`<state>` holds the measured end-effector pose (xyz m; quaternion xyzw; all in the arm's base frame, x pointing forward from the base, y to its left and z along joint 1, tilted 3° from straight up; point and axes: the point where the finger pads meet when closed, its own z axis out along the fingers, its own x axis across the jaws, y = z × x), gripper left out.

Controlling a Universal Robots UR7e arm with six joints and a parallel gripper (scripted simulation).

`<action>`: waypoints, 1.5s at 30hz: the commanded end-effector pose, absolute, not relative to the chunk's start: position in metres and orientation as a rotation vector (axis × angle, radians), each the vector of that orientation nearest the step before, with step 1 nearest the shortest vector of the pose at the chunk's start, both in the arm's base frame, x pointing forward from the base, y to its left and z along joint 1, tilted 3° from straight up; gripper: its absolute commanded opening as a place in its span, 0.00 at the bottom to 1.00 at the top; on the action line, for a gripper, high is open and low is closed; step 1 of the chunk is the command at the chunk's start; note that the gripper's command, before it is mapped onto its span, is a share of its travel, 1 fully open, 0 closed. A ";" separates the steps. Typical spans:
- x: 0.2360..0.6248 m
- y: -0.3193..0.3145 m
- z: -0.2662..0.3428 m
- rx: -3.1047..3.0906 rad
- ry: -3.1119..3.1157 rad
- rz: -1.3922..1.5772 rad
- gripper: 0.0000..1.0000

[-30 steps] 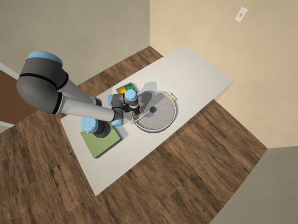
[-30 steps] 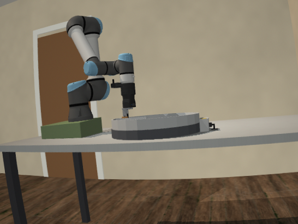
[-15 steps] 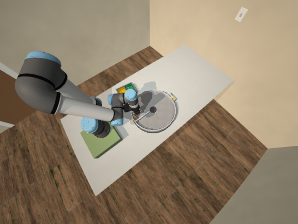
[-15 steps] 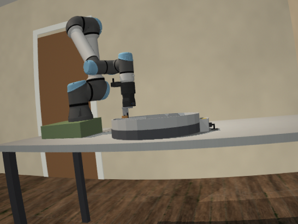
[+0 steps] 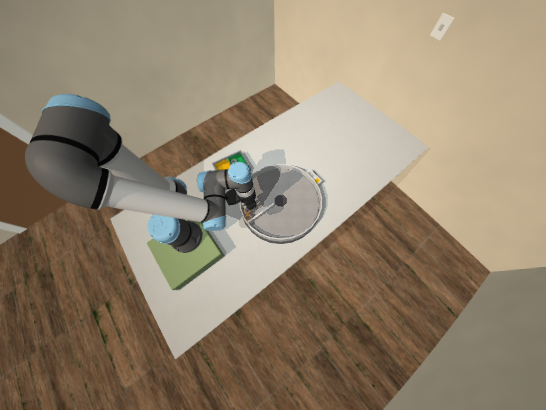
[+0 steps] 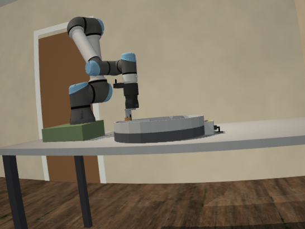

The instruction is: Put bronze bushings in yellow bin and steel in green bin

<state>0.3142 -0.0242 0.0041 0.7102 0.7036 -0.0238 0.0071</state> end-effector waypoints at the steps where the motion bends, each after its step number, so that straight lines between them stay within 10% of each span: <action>1: 0.315 -0.024 0.006 2.220 2.200 -0.074 0.00; 45: 0.316 -0.022 0.062 2.220 2.200 -0.074 0.00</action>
